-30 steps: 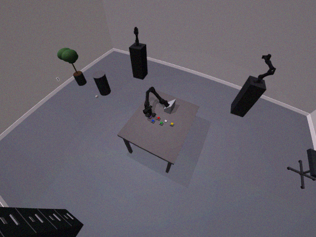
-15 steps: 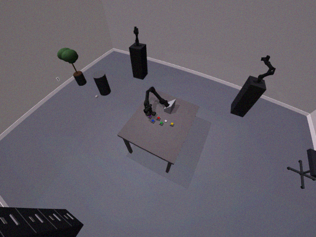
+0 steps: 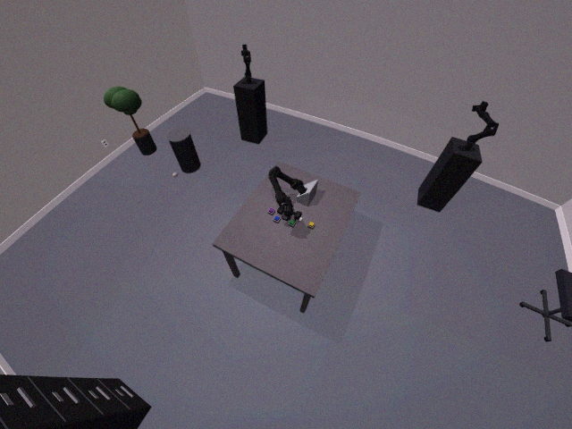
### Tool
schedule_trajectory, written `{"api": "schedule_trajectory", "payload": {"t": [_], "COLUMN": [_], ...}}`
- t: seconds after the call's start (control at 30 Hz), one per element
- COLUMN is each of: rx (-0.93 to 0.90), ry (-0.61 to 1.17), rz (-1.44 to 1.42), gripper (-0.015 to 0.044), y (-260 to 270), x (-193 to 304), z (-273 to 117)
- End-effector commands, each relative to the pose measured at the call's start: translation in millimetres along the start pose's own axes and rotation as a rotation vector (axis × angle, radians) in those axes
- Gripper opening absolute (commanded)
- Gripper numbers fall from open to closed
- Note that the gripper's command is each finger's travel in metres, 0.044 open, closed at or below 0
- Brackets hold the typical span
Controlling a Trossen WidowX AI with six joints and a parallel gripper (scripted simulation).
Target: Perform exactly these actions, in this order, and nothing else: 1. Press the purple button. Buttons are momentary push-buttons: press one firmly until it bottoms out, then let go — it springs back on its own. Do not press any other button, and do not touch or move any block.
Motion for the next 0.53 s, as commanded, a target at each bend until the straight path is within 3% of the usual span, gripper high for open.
{"api": "schedule_trajectory", "payload": {"t": [0.0,0.23,0.5], "rx": [0.020,0.109,0.127], "ry": [0.024,0.039,0.038], "rz": [-0.003,0.029,0.036], "gripper": [0.0400,0.0400,0.0400], "y": [71.0,181.1,195.7], "x": [4.5,40.3,48.3], "z": [-1.6,9.0,12.3]}}
Point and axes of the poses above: the point midway between the two fingers, 35 mm back from their tips, its own z axis out along the fingers, its own y axis across the jaws, x = y × z, the point moved 10 cm from there along -z, back along the fingers, and after that the axes turned 5 degrees about -z, right-handed, at the moved point
